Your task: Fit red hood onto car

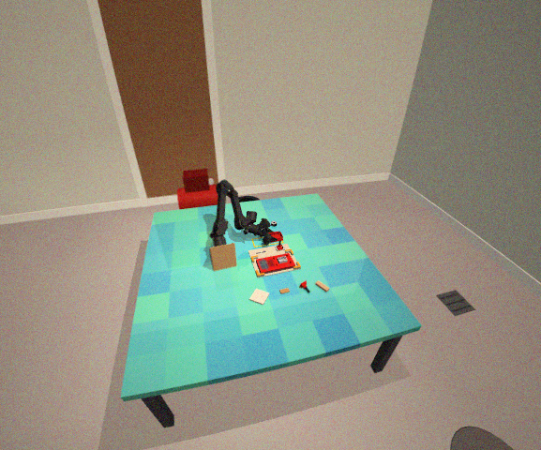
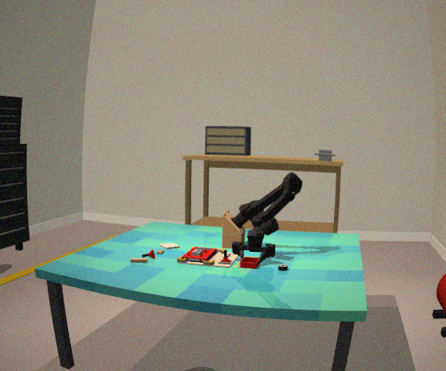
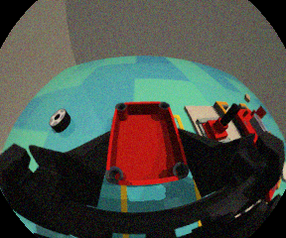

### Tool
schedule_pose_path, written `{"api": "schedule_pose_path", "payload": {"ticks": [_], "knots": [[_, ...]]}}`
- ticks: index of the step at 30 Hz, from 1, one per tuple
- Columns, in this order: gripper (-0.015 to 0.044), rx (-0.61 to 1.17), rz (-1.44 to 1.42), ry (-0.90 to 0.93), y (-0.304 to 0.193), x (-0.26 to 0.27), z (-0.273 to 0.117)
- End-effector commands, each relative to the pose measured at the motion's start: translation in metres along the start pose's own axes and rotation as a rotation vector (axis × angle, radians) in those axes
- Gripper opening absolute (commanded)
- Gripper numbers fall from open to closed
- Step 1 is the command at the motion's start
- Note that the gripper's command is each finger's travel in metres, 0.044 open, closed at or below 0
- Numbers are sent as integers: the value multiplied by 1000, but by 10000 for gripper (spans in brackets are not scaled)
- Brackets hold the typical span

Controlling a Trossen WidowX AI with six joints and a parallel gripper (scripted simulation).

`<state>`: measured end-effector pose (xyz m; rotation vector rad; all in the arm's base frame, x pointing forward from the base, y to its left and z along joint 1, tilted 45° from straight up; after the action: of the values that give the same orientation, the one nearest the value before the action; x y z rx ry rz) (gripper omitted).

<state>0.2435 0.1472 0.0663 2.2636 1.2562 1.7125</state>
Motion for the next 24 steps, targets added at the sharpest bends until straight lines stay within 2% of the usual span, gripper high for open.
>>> {"api": "schedule_pose_path", "payload": {"ticks": [1, 6, 16, 24], "knots": [[308, 1, 0, 0, 0, 0, 0], [275, 1, 0, 0, 0, 0, 0], [12, 1, -1, -1, 18, 4, -7], [0, 0, -2, -1, 36, 7, -16]]}}
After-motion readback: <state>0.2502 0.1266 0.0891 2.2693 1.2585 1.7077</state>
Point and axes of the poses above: the point midway between the two fingers, 35 mm back from their tips, its own z axis out along the fingers, its own x axis across the jaws, y = z × x, the point moved 9 cm from there along -z, back along the fingers, and after that the axes turned 9 degrees about z, right-handed, at the moved point
